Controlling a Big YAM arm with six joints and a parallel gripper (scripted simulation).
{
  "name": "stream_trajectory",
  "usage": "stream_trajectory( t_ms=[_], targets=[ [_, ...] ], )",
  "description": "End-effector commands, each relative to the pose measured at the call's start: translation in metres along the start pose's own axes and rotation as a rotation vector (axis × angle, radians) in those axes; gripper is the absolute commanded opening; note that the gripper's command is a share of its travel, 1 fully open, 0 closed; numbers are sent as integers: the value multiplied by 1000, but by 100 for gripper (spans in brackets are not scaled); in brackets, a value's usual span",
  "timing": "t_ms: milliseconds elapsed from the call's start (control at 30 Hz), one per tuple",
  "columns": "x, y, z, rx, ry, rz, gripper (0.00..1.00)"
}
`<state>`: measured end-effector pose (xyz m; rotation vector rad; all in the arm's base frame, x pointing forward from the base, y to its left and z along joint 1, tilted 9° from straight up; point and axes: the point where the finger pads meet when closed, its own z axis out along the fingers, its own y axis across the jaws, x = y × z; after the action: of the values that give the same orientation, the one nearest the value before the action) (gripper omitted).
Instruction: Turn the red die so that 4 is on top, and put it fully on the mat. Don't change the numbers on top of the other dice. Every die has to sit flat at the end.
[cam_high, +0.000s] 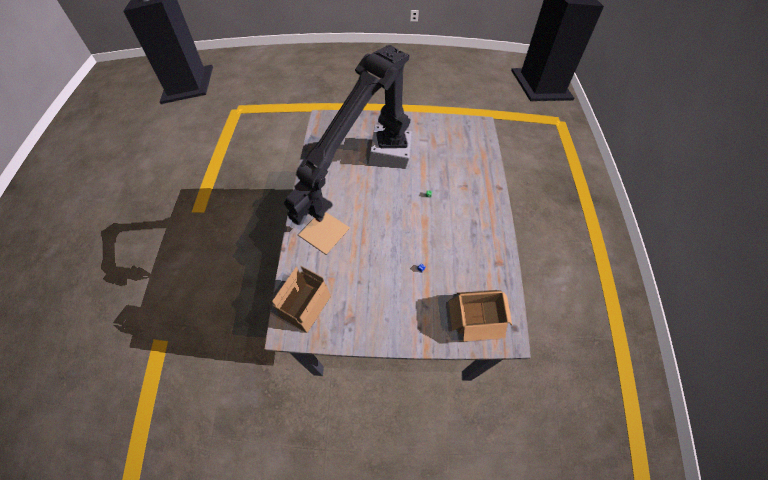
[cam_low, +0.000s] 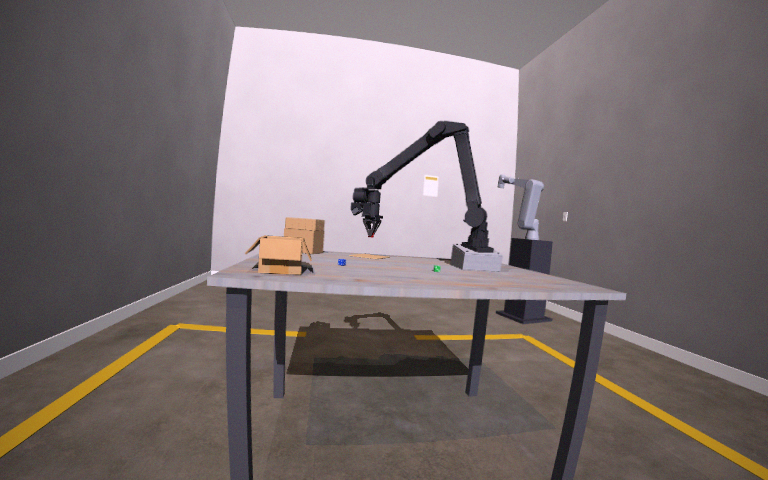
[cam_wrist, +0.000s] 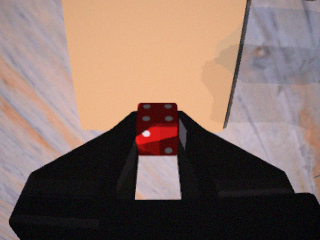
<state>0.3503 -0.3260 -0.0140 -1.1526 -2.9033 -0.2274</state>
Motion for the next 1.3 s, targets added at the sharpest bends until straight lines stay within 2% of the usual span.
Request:
stream_trajectory(
  t_ms=[0,67,233,267,333,367,400,467,600,633,733,833,967,1133,1267],
  targets=[
    [-6,13,-16,0,-79,-37,15],
    [-7,0,-19,-2,-139,4,15],
    [-7,0,-17,-3,-351,3,15],
    [-7,0,-17,-3,-358,3,15],
    [-7,5,-16,-4,-463,-7,15],
    [-6,5,-16,-4,-469,-7,15],
    [-7,5,-16,-3,-526,-8,15],
    [-7,5,-16,-3,-526,-8,15],
    [-6,11,-15,-9,-747,-19,15],
    [-2,10,0,-10,-763,-15,15],
    [-2,10,0,-12,-893,-15,15],
    [-1,10,0,-14,-989,-14,15],
    [-1,10,-1,-16,-1060,-14,15],
    [-1,9,-2,-15,-1079,-12,15],
    [-7,10,-11,-16,-1104,-19,15]
  ],
)
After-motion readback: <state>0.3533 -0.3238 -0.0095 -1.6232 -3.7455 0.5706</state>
